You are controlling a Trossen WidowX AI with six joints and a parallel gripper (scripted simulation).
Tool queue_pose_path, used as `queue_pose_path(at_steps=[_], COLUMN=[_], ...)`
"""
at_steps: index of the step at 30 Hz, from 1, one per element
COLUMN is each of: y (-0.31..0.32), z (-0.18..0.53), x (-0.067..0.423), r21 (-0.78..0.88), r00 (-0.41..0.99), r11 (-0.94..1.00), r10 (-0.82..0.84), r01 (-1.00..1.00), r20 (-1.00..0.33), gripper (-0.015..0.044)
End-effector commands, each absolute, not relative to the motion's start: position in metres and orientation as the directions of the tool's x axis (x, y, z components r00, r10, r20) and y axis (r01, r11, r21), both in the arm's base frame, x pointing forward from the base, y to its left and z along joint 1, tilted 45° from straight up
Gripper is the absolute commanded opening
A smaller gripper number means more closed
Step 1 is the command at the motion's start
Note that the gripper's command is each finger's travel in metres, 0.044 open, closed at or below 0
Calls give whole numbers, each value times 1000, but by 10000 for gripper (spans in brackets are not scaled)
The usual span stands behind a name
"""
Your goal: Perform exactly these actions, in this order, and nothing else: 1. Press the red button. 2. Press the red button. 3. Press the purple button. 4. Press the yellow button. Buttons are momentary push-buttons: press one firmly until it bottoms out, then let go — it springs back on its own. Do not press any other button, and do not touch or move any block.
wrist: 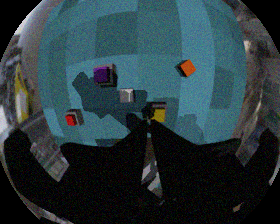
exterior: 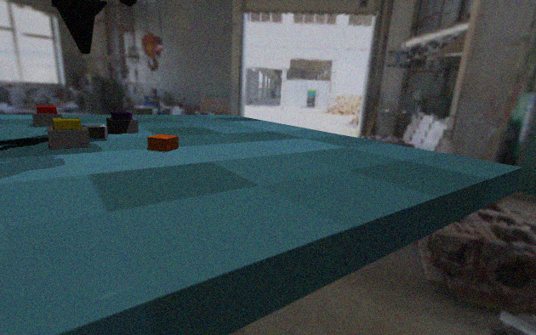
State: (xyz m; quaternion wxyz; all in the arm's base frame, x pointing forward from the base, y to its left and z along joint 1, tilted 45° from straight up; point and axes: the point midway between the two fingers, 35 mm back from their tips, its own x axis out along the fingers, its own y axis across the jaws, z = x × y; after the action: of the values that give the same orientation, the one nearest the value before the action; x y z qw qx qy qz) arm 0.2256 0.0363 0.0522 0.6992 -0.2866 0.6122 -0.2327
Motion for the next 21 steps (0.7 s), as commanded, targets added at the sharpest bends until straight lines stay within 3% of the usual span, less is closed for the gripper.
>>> queue_pose_path(at_steps=[1, 21], y=[7, -37], z=[62, 19], x=[195, 202], r21=[-695, -697], r00=[135, 136], r11=[718, 716], r10=[-685, -687], r01=[-38, -37], r20=[-715, -714], gripper=[20, 20])
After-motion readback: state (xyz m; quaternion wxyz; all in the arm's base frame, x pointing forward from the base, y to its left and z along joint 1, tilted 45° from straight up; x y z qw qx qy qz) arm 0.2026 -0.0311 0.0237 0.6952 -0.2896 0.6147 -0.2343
